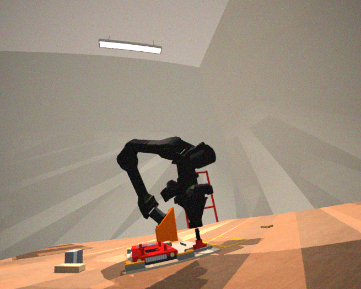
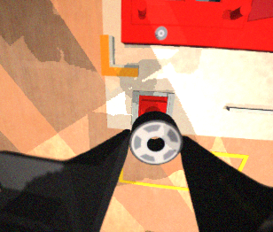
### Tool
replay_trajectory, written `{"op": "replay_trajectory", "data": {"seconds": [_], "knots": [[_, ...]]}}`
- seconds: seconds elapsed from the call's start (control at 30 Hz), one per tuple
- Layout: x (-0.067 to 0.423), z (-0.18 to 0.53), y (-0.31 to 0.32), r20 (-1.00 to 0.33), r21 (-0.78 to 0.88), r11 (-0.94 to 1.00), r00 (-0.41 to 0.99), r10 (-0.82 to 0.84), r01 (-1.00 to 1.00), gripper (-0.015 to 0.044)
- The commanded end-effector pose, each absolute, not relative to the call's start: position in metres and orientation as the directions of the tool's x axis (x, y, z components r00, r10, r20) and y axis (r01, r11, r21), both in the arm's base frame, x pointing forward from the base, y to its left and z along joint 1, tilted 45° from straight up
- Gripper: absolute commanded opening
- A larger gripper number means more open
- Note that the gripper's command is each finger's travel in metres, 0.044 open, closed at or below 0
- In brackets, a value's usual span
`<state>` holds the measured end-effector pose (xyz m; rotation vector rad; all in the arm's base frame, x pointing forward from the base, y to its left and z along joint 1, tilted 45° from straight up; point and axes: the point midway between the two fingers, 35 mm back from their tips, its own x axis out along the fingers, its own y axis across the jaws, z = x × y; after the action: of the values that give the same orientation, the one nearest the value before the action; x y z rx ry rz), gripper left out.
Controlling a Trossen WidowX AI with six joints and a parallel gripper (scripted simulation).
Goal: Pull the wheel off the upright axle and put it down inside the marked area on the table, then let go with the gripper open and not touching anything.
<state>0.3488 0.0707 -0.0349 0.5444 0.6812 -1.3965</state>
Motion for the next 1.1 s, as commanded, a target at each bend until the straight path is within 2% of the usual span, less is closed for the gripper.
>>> {"op": "replay_trajectory", "data": {"seconds": [0.0,1.07], "knots": [[0.3483,-0.0337,0.0739,-0.717,-0.045,0.108,0.043,-0.695,0.993,0.0],[0.3477,-0.026,0.0813,-0.717,-0.043,0.112,0.047,-0.695,0.993,0.0]]}}
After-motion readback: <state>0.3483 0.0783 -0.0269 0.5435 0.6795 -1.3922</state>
